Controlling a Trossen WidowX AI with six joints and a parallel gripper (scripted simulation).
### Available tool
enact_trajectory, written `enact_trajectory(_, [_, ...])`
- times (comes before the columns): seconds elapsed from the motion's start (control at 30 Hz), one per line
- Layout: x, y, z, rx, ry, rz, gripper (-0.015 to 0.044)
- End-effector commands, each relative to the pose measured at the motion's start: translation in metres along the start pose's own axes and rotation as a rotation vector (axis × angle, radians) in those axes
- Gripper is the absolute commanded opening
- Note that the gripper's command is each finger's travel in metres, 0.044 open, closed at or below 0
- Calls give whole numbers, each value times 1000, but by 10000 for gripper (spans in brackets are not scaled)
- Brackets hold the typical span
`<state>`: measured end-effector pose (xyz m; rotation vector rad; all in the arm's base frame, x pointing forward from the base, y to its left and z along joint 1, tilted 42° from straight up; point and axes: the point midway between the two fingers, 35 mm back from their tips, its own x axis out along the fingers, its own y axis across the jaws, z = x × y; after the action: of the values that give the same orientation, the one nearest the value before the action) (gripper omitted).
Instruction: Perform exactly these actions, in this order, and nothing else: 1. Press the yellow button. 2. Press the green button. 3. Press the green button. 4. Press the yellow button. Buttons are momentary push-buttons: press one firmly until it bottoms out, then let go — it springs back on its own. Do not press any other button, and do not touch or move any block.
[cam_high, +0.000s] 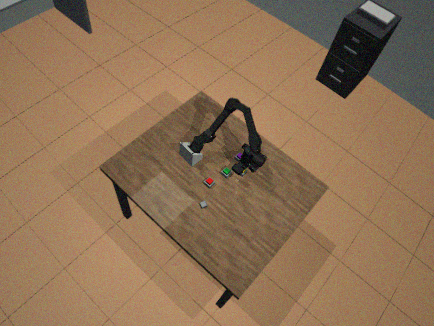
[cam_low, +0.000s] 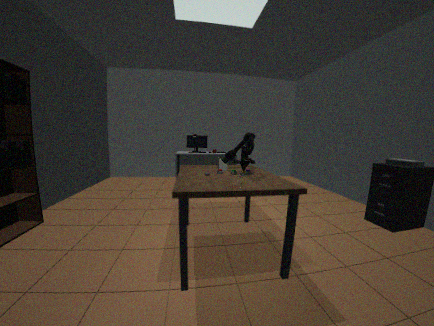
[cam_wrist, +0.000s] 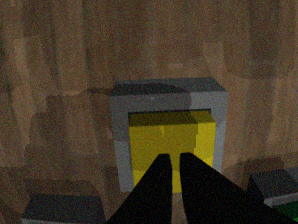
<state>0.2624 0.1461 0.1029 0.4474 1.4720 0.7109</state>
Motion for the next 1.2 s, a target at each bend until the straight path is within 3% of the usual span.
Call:
enact_trajectory(0.0, [-23, 0, 0, -1, -3, 0, 20])
enact_trajectory(0.13, [-28, 0, 0, 0, -3, -1, 20])
enact_trajectory(0.3, [-84, -1, 0, 1, -2, -4, 20])
enact_trajectory(0.47, [-87, -3, -1, 1, -2, -5, 20])
enact_trajectory(0.57, [-89, -38, -23, 4, 0, -14, 20])
enact_trajectory(0.7, [-87, -77, -60, 4, 3, -8, 20])
enact_trajectory(0.87, [-84, -79, -62, 4, 3, -8, 20])
enact_trajectory(1.03, [-28, -79, -62, 3, 1, -5, 20])
enact_trajectory(1.17, [-25, -78, -62, 3, 1, -5, 20])
